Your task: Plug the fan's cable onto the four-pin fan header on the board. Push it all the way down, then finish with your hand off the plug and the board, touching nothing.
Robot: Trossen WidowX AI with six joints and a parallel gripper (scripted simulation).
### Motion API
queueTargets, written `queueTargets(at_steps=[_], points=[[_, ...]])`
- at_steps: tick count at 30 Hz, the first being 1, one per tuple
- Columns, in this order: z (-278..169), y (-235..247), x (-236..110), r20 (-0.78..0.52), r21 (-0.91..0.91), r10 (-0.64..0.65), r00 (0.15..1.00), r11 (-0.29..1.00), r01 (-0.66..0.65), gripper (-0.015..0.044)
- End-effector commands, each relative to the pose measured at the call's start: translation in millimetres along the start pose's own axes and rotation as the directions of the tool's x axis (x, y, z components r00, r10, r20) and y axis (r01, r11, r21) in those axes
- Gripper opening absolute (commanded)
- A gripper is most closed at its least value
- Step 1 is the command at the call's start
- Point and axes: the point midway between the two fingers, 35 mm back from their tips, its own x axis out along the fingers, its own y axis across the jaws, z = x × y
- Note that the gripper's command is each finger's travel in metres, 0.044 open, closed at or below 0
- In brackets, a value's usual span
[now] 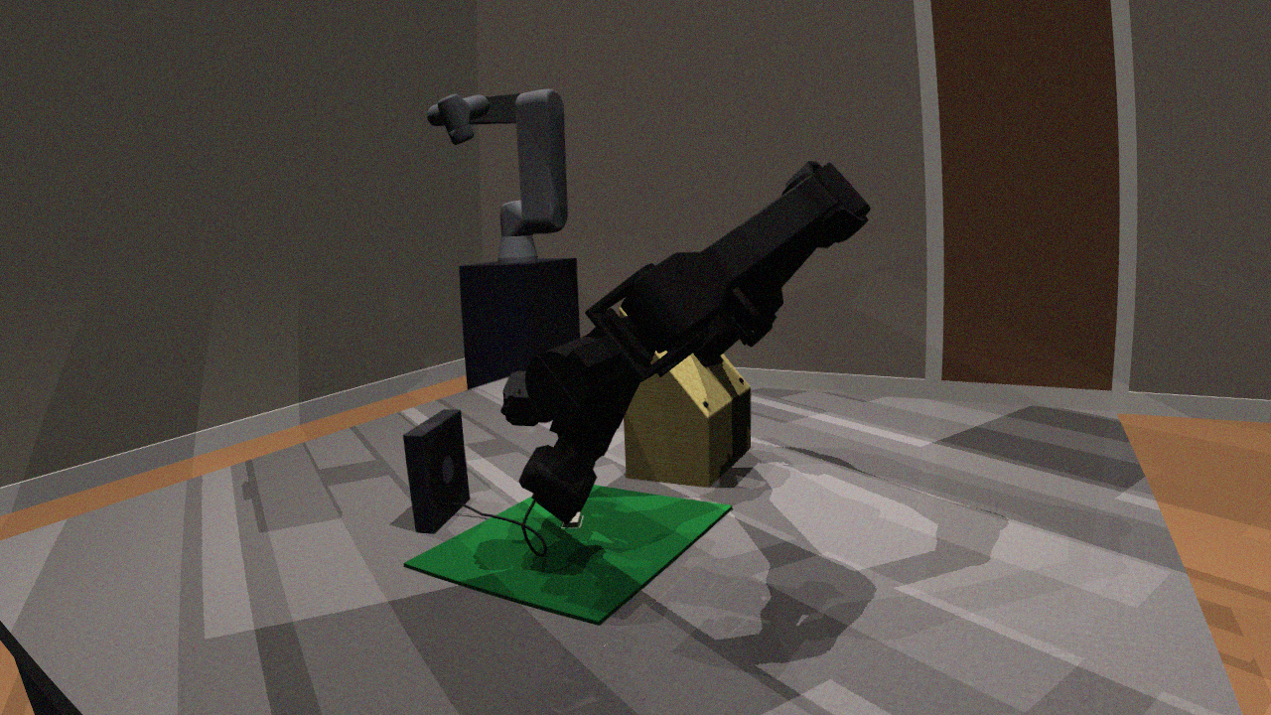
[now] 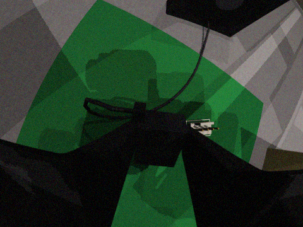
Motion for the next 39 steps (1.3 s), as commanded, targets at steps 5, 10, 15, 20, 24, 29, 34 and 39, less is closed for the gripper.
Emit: queueTargets(at_steps=[5, 10, 15, 20, 24, 29, 34, 39], points=[[-3.1, -1.2, 2.8, 0.113, 0.013, -0.021, 0.993, 1.0, 0.019, 0.0], [-4.0, -1.1, 3.5, 0.179, 0.022, -0.027, 0.984, 0.999, 0.023, 0.0], [-4.9, -0.7, 3.6, 0.244, 0.031, -0.028, 0.969, 0.999, 0.021, 0.0], [-6.0, 0.0, 3.0, 0.308, 0.04, -0.026, 0.951, 0.999, 0.015, 0.0], [-7.0, 0.7, 2.1, 0.358, 0.046, -0.022, 0.933, 0.999, 0.006, 0.0], [-8.4, 1.8, 0.4, 0.419, 0.053, -0.013, 0.908, 0.999, -0.01, 0.0], [-10.2, 3.1, -1.9, 0.477, 0.058, -0.001, 0.879, 0.998, -0.031, 0.0], [-12.2, 4.6, -4.7, 0.533, 0.06, 0.015, 0.846, 0.997, -0.056, 0.0]])
